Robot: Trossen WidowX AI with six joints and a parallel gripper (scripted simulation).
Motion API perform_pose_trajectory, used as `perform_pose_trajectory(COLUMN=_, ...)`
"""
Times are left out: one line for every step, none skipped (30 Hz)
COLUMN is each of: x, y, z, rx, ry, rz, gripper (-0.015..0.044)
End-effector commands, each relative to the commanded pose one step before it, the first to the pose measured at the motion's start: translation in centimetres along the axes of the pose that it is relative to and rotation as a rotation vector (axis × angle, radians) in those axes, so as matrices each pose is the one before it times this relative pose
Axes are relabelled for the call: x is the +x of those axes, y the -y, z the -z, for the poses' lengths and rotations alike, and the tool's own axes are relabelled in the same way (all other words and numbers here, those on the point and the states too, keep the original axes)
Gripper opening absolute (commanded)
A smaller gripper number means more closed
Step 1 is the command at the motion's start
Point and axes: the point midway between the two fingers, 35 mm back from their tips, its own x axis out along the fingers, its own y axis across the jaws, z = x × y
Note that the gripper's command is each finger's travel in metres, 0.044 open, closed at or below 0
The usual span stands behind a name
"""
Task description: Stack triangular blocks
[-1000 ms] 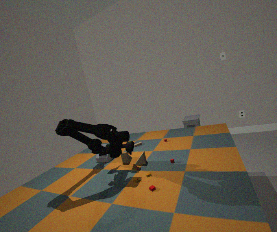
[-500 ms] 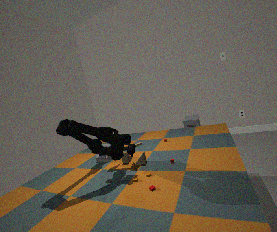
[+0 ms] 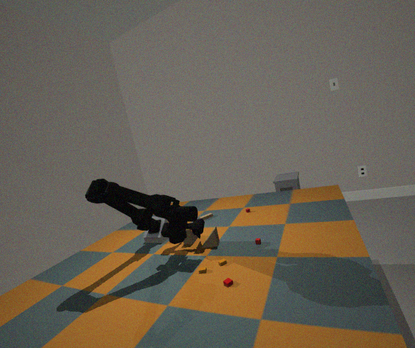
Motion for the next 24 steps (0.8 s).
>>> perform_pose_trajectory(x=0.685, y=0.363, z=-0.008, rx=-0.0027, ry=0.00029, rz=0.00907, gripper=0.0440)
perform_pose_trajectory(x=0.025, y=0.006, z=0.001, rx=0.0000, ry=0.00000, rz=0.00001, gripper=0.0440)
perform_pose_trajectory(x=0.000, y=0.000, z=0.000, rx=0.0000, ry=0.00000, rz=0.00000, gripper=0.0414)
perform_pose_trajectory(x=0.000, y=0.000, z=0.000, rx=0.0000, ry=0.00000, rz=0.00000, gripper=0.0387)
perform_pose_trajectory(x=0.000, y=0.000, z=0.000, rx=0.0000, ry=0.00000, rz=0.00000, gripper=0.0361)
perform_pose_trajectory(x=0.000, y=0.000, z=0.000, rx=0.0000, ry=0.00000, rz=0.00000, gripper=0.0335)
perform_pose_trajectory(x=0.000, y=0.000, z=0.000, rx=0.0000, ry=0.00000, rz=0.00000, gripper=0.0309)
perform_pose_trajectory(x=0.000, y=0.000, z=0.000, rx=0.0000, ry=0.00000, rz=0.00000, gripper=0.0282)
perform_pose_trajectory(x=0.000, y=0.000, z=0.000, rx=0.0000, ry=0.00000, rz=0.00000, gripper=0.0256)
perform_pose_trajectory(x=0.000, y=0.000, z=0.000, rx=0.0000, ry=0.00000, rz=0.00000, gripper=0.0230)
perform_pose_trajectory(x=0.000, y=0.000, z=0.000, rx=0.0000, ry=0.00000, rz=0.00000, gripper=0.0204)
perform_pose_trajectory(x=0.000, y=0.000, z=0.000, rx=0.0000, ry=0.00000, rz=0.00000, gripper=0.0197)
perform_pose_trajectory(x=0.000, y=0.000, z=0.000, rx=0.0000, ry=0.00000, rz=0.00000, gripper=0.0190)
perform_pose_trajectory(x=0.000, y=0.000, z=0.000, rx=0.0000, ry=0.00000, rz=0.00000, gripper=0.0184)
perform_pose_trajectory(x=0.000, y=0.000, z=0.000, rx=0.0000, ry=0.00000, rz=0.00000, gripper=0.0177)
perform_pose_trajectory(x=0.000, y=0.000, z=0.000, rx=0.0000, ry=0.00000, rz=0.00000, gripper=0.0170)
perform_pose_trajectory(x=0.000, y=0.000, z=0.000, rx=0.0000, ry=0.00000, rz=0.00000, gripper=0.0164)
perform_pose_trajectory(x=0.000, y=0.000, z=0.000, rx=0.0000, ry=0.00000, rz=0.00000, gripper=0.0157)
perform_pose_trajectory(x=0.000, y=0.000, z=0.000, rx=0.0000, ry=0.00000, rz=0.00000, gripper=0.0150)
perform_pose_trajectory(x=0.000, y=0.000, z=0.000, rx=0.0000, ry=0.00000, rz=0.00000, gripper=0.0124)
perform_pose_trajectory(x=0.000, y=0.000, z=0.000, rx=0.0000, ry=0.00000, rz=0.00000, gripper=0.0098)
perform_pose_trajectory(x=0.000, y=0.000, z=0.000, rx=0.0000, ry=0.00000, rz=0.00000, gripper=0.0072)
perform_pose_trajectory(x=-0.039, y=-0.006, z=0.026, rx=0.0004, ry=-0.00033, rz=-0.00019, gripper=0.0045)
perform_pose_trajectory(x=-0.116, y=-0.017, z=0.077, rx=0.0012, ry=-0.00100, rz=-0.00055, gripper=0.0019)
